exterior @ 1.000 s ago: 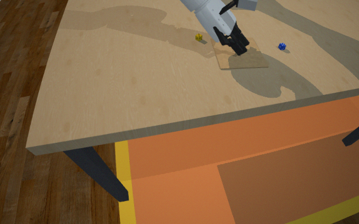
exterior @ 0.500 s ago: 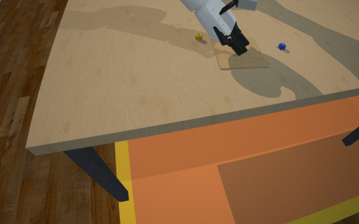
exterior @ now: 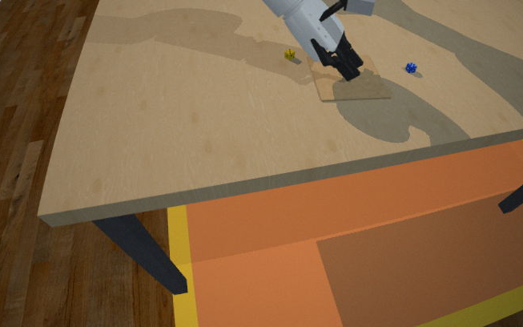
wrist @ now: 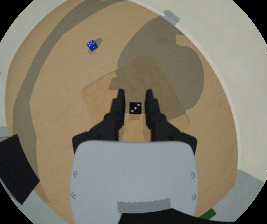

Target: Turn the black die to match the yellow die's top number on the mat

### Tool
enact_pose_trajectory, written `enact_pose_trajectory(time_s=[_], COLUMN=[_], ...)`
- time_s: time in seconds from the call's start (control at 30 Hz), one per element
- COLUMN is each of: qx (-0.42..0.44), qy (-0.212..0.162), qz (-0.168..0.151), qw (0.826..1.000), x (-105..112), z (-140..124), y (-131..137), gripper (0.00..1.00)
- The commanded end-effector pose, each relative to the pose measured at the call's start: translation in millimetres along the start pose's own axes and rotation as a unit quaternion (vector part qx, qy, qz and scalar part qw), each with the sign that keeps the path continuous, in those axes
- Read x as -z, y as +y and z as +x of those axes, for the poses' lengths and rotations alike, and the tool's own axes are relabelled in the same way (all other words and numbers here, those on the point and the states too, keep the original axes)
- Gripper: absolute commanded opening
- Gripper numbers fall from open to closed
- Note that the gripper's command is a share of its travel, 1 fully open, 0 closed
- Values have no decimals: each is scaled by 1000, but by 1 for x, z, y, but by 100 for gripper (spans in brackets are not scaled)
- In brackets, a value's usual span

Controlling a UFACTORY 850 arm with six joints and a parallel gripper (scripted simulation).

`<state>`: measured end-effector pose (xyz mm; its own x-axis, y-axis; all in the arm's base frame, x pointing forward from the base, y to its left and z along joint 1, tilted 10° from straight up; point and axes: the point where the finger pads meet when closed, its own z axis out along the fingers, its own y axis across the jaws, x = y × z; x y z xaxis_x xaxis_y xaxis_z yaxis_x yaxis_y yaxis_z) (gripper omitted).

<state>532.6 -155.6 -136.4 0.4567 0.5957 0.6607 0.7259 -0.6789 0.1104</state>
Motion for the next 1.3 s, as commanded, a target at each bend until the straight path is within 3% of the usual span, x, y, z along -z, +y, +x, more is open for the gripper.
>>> enact_pose_trajectory(time_s=[0.0, 0.17, 0.57, 0.9, 1.27], qx=[0, 0, 0, 0, 0], qy=[0, 0, 0, 0, 0], qz=[0, 0, 0, 0, 0], qw=[1000, 1000, 1000, 1000, 1000], x=[2, 8, 47, 51, 72], z=[1, 1, 1, 1, 27], y=[1, 1, 1, 1, 1], gripper=[31, 31, 31, 31, 31])
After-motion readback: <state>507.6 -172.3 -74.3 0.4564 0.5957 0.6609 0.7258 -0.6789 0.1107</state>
